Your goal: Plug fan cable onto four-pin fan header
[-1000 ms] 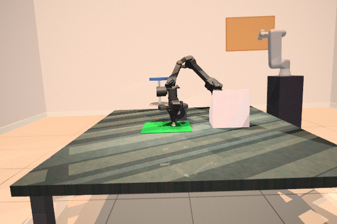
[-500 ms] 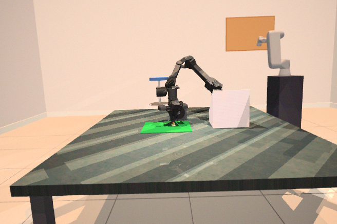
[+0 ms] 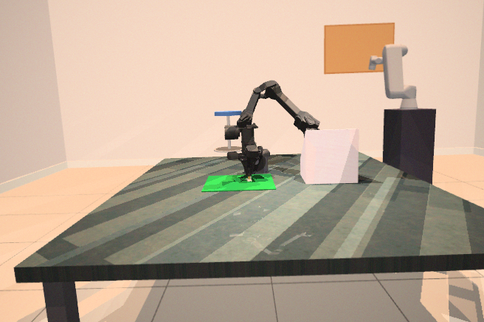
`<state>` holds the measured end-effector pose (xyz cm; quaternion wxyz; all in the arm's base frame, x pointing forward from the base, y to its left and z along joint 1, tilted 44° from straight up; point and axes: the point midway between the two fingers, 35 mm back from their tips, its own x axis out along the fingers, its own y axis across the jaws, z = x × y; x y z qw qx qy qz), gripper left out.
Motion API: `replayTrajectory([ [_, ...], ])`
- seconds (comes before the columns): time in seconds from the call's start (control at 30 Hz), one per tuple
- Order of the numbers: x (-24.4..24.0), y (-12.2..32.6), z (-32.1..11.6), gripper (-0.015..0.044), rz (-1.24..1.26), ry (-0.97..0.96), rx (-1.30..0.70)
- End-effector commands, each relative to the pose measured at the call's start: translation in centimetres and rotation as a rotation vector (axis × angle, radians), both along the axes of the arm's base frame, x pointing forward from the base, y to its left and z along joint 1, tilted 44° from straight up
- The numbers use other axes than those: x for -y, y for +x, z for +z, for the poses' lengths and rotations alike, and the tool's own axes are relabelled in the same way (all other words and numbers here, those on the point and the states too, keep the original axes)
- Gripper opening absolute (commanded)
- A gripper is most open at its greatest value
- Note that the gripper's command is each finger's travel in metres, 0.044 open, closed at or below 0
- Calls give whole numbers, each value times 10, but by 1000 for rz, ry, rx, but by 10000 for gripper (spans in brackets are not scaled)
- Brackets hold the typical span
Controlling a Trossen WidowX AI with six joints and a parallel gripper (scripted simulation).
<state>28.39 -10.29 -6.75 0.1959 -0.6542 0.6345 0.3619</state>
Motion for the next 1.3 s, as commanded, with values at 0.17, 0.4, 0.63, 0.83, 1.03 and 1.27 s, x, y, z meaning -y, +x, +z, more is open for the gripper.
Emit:
replayTrajectory([
  [0.17,2,0,-1,0,5,-4,-3],
  [0.4,3,0,-2,0,5,-4,-3],
  [0.63,7,-1,-6,0,5,-4,-3],
  [0.83,9,-1,-9,0,5,-5,-3],
  [1.03,12,-1,-12,0,5,-5,-3],
  [1.27,11,-1,-12,53,5,-3,0],
])
